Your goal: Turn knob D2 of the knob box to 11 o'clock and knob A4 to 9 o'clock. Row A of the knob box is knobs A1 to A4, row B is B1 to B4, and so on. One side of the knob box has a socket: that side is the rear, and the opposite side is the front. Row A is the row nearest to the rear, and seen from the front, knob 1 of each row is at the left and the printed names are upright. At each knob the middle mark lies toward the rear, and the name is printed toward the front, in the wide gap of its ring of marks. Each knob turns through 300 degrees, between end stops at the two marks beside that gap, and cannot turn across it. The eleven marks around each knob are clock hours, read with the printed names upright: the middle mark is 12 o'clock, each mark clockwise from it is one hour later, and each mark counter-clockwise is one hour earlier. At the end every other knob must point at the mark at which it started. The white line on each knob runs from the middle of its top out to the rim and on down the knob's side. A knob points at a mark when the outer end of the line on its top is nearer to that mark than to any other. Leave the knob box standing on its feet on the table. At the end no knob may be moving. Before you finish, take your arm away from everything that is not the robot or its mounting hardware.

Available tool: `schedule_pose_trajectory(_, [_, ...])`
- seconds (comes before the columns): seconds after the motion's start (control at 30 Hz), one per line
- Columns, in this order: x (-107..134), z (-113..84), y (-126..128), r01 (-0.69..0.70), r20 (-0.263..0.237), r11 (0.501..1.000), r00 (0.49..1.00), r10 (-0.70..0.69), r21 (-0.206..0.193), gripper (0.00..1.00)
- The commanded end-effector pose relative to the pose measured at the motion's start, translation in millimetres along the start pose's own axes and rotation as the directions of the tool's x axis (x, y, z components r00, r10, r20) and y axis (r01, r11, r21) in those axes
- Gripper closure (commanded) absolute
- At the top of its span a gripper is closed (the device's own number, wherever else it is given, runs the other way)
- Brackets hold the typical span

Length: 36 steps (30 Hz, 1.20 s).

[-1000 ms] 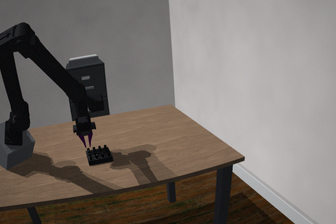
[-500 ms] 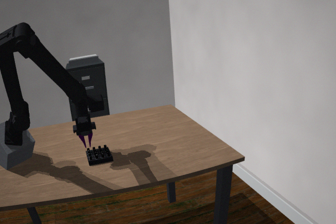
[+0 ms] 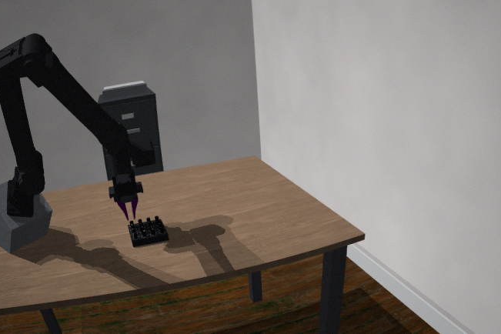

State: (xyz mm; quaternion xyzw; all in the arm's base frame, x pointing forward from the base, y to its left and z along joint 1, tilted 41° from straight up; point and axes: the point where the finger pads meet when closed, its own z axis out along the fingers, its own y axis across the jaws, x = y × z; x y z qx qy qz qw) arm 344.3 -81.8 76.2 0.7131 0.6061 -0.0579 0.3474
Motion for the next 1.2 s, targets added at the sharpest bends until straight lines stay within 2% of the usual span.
schedule_pose_trajectory(0.0, [0.1,1.1,2.2,0.006,-0.001,1.0,1.0,-0.006,-0.006,0.82])
schedule_pose_trajectory(0.43, [9.6,-0.3,0.3,0.004,-0.005,1.0,1.0,-0.004,-0.011,0.82])
schedule_pose_trajectory(1.17, [7.8,-1.1,1.9,-0.007,-0.003,1.0,1.0,0.007,-0.013,0.82])
